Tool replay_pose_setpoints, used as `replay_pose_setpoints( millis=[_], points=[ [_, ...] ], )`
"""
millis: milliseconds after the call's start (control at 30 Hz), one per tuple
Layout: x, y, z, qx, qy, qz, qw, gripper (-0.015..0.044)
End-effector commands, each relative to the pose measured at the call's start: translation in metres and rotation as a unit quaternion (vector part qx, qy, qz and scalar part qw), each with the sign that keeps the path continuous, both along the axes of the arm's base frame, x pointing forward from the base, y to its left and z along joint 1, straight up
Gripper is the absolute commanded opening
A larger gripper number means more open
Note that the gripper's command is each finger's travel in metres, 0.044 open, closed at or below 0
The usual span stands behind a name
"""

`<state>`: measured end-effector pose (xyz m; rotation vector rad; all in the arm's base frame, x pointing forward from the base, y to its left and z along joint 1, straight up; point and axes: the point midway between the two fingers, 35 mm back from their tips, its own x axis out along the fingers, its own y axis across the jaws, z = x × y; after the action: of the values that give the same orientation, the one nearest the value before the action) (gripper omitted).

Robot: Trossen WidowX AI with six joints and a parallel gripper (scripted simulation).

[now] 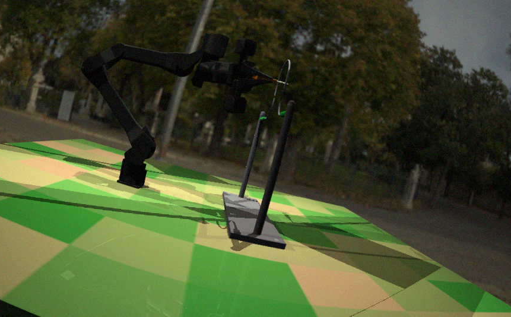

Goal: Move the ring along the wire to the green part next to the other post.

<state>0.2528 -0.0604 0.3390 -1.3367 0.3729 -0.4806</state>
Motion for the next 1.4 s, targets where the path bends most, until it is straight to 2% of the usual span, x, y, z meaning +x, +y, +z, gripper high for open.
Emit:
replay_pose_setpoints(
  millis=[0, 867, 1367],
  points=[
    [0.0, -0.001, 0.002, -0.036, 0.0, -0.001, 0.999, -0.015],
    [-0.001, -0.001, 0.017, -0.215, -0.002, -0.002, 0.977, -0.015],
    [0.0, -0.005, 0.009, -0.238, -0.002, -0.003, 0.971, -0.015]
  ],
)
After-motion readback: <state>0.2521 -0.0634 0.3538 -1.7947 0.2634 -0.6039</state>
